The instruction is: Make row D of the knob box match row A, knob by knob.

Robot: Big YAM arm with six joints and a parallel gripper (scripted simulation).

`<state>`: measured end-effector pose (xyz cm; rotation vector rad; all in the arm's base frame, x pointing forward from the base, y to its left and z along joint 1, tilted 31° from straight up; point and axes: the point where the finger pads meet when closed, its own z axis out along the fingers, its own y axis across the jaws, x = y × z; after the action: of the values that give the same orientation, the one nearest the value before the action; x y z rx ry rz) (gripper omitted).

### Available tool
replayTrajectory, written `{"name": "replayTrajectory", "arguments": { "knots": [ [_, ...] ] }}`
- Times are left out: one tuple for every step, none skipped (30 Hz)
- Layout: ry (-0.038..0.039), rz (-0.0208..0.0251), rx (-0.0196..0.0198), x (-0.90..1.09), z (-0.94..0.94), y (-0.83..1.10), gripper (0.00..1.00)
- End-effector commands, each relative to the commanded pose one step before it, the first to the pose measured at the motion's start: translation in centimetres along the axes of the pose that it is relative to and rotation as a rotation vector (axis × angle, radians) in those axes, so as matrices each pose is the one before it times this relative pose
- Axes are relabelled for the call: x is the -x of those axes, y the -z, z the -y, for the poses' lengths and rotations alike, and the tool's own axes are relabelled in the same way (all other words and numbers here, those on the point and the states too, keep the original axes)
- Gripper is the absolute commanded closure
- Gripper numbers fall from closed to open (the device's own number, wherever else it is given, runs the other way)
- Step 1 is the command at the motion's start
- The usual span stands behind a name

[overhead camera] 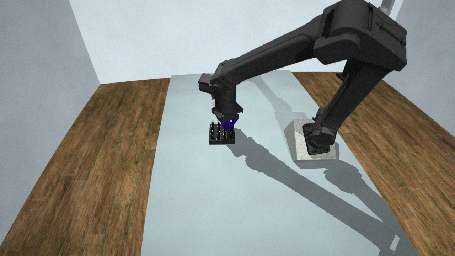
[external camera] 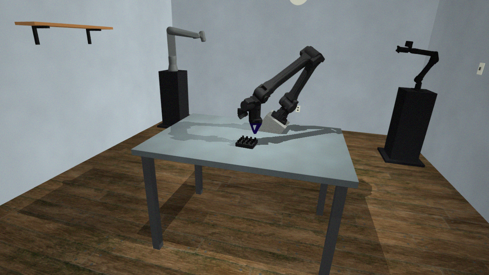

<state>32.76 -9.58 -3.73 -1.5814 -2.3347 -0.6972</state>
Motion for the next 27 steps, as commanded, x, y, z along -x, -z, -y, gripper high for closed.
{"name": "replayTrajectory", "arguments": {
  "knots": [
    [0.15617, 0.01597, 0.01316, 0.300, 0.174, 1.230, 0.80],
    [0.02708, 0.00010, 0.00011, 0.163, -0.041, 0.024, 0.80],
    [0.02752, -0.00065, -0.00132, 0.011, -0.167, -0.027, 0.80],
    [0.00000, 0.00000, 0.00000, 0.000, 0.000, 0.000, 0.80],
    [0.00000, 0.00000, 0.00000, 0.000, 0.000, 0.000, 0.80],
    [0.06529, -0.00382, -0.00307, -0.628, 0.090, -0.028, 0.80],
    [0.02373, 0.00274, 0.00191, 0.085, 0.164, 0.157, 0.80],
    [0.02700, 0.00930, 0.00392, 0.394, -0.036, 0.361, 0.80],
    [0.02326, 0.00801, 0.00302, 0.366, -0.208, 0.285, 0.80],
    [0.02578, -0.00338, -0.00043, -0.200, 0.122, -0.056, 0.80],
    [0.02814, -0.00623, -0.00182, -0.338, 0.140, -0.150, 0.80],
    [0.02734, -0.00677, -0.00237, -0.339, 0.032, -0.184, 0.80],
    [0.02758, -0.00389, -0.00133, -0.028, 0.014, -0.103, 0.80],
    [0.02647, 0.00016, 0.00013, 0.082, 0.079, 0.042, 0.80],
    [0.02586, 0.00411, 0.00139, 0.041, 0.130, 0.192, 0.80],
    [0.02761, 0.00457, 0.00094, -0.059, 0.024, 0.205, 0.80],
    [0.02675, 0.00076, 0.00041, -0.033, 0.003, 0.066, 0.80],
    [0.02467, 0.00318, 0.00005, 0.143, -0.062, 0.126, 0.80],
    [0.02665, -0.00065, -0.00104, 0.031, -0.183, -0.007, 0.80],
    [0.02693, -0.00514, -0.00036, -0.268, 0.000, -0.120, 0.80],
    [0.00000, 0.00000, 0.00000, 0.000, 0.000, 0.000, 0.80],
    [0.00000, 0.00000, 0.00000, 0.000, 0.000, 0.000, 0.80],
    [0.06273, -0.00492, 0.00188, -0.459, 0.450, -0.015, 0.80],
    [0.03128, 0.00057, -0.00013, -0.047, 0.010, 0.065, 0.80],
    [0.02600, -0.00047, 0.00038, 0.018, 0.032, 0.017, 0.80],
    [0.02675, 0.00938, -0.00261, 0.714, -0.132, 0.298, 0.80],
    [0.02467, -0.00009, -0.00078, 0.080, -0.220, 0.012, 0.80]
  ]
}}
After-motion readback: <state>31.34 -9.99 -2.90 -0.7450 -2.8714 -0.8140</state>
